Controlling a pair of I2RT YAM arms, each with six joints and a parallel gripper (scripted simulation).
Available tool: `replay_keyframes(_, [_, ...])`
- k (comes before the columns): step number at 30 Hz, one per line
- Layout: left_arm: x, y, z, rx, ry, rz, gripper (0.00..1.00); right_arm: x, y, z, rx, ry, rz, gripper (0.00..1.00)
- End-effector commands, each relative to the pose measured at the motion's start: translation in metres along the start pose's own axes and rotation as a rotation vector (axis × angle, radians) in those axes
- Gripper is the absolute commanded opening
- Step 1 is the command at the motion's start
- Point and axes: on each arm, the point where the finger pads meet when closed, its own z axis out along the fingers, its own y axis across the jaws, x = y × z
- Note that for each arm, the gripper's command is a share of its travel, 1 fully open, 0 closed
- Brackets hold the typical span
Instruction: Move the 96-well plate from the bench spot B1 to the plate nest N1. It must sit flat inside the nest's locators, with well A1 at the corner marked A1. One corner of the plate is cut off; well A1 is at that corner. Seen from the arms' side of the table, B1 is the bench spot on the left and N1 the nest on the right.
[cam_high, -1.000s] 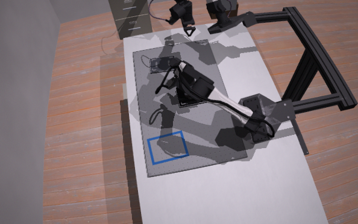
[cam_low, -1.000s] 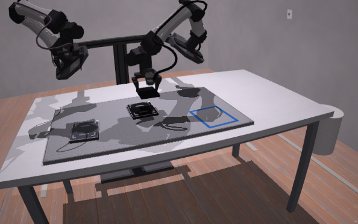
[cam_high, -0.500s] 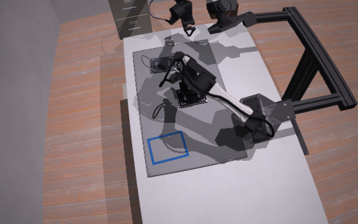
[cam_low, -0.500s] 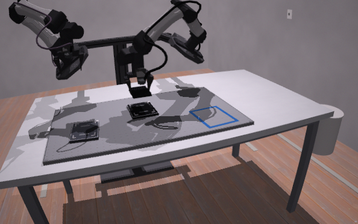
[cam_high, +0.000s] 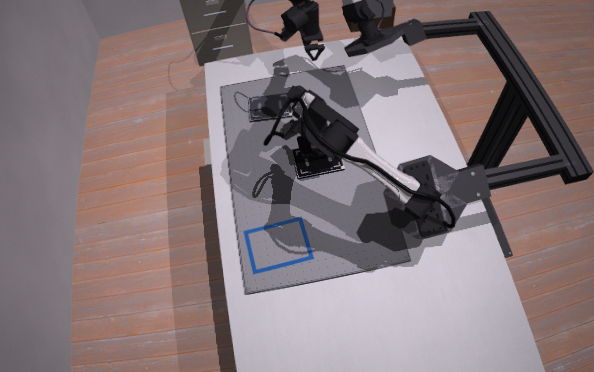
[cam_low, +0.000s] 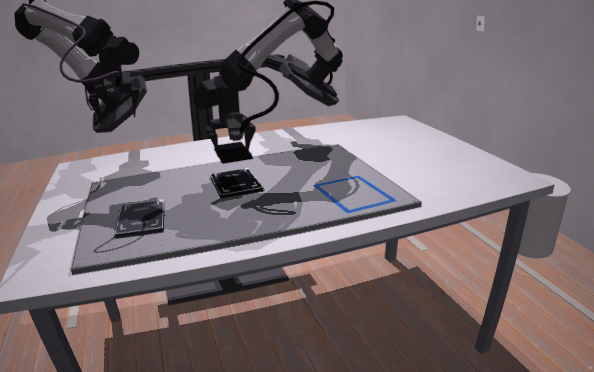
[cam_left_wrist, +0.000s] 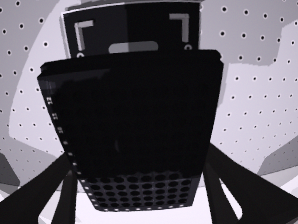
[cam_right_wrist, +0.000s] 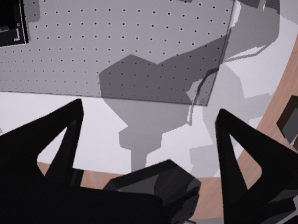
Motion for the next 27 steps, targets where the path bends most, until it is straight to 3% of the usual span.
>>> replay_keyframes(1, [-0.017,-0.001,-0.009,0.016,-0.012,-0.036,0.0,0.0,0.0,-0.002,-0.001,-0.001,0.008,1.0])
replay_keyframes(27, [-0.006,-0.003,-0.005,0.011,-0.009,-0.008,0.0,0.0,0.0,-0.002,-0.001,-0.001,0.008,1.0])
